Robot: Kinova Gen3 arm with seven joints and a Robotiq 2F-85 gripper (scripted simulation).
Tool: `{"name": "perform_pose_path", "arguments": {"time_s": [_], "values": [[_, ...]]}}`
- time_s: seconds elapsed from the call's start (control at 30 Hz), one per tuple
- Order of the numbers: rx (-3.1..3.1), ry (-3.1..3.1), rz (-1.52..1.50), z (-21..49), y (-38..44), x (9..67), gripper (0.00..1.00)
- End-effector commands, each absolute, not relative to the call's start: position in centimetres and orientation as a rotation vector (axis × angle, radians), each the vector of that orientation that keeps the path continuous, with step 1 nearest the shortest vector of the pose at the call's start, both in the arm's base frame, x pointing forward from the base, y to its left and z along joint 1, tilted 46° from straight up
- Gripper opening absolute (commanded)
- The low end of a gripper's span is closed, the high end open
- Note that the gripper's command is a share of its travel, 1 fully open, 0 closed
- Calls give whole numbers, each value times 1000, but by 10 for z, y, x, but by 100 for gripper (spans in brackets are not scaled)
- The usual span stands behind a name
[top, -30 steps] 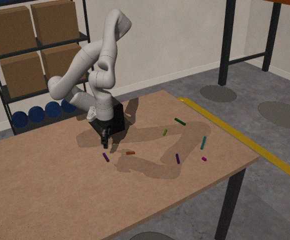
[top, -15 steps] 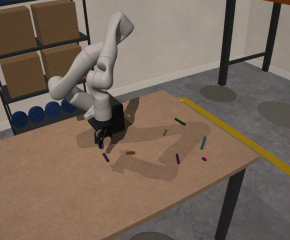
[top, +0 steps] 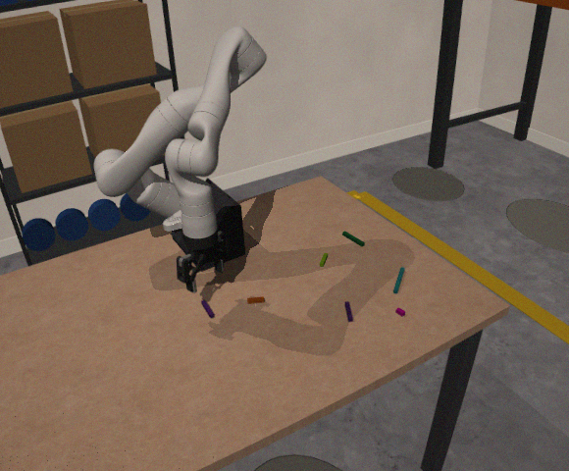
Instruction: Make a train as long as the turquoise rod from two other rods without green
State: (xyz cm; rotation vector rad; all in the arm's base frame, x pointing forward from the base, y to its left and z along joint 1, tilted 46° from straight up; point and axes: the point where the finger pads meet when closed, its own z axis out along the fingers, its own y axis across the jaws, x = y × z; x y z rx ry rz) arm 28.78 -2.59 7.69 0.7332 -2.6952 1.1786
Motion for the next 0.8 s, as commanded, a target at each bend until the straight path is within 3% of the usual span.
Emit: {"name": "perform_pose_path", "arguments": {"time_s": [0.0,0.77], "values": [[694,-2716,1189,78,-27,288,100],[335,-2904,1236,82,-30,291,100]]}}
